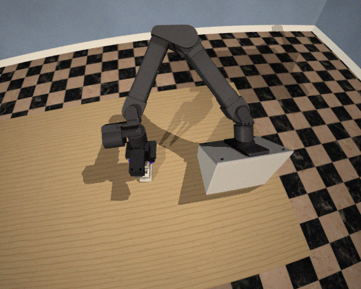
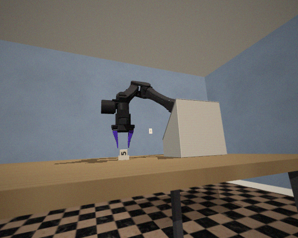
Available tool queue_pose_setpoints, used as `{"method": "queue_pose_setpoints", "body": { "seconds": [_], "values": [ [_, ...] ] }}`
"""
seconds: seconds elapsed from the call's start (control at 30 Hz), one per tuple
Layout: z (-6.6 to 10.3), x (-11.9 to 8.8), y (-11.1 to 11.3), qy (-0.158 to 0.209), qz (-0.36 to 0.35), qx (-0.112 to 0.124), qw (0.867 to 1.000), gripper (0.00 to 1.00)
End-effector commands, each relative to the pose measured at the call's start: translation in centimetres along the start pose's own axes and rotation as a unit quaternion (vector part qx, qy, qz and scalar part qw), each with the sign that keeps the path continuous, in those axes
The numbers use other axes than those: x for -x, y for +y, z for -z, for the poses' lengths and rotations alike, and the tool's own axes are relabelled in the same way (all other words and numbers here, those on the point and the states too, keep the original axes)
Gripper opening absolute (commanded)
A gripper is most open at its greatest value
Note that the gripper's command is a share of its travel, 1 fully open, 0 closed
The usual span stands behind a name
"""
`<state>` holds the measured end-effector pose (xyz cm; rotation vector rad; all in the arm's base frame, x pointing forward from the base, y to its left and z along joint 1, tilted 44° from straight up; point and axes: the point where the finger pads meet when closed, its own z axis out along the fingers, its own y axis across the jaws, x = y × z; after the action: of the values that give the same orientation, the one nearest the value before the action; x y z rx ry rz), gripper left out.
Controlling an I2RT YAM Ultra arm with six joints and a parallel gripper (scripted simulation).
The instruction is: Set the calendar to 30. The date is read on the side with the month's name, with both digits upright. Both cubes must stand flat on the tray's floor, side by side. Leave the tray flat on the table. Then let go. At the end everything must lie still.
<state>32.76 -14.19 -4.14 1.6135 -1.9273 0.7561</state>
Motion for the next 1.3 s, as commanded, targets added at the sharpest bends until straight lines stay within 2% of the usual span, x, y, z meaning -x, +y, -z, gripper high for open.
{"method": "queue_pose_setpoints", "body": {
  "seconds": [0.0,0.83,1.27],
  "values": [
    [0.2,0.1,-0.2,-0.001,0.0,-0.004,1.0,0.47],
    [0.1,0.1,-0.2,-0.001,0.0,-0.004,1.0,0.47],
    [-1.6,0.1,-0.2,-0.001,0.0,-0.004,1.0,0.47]
  ]
}}
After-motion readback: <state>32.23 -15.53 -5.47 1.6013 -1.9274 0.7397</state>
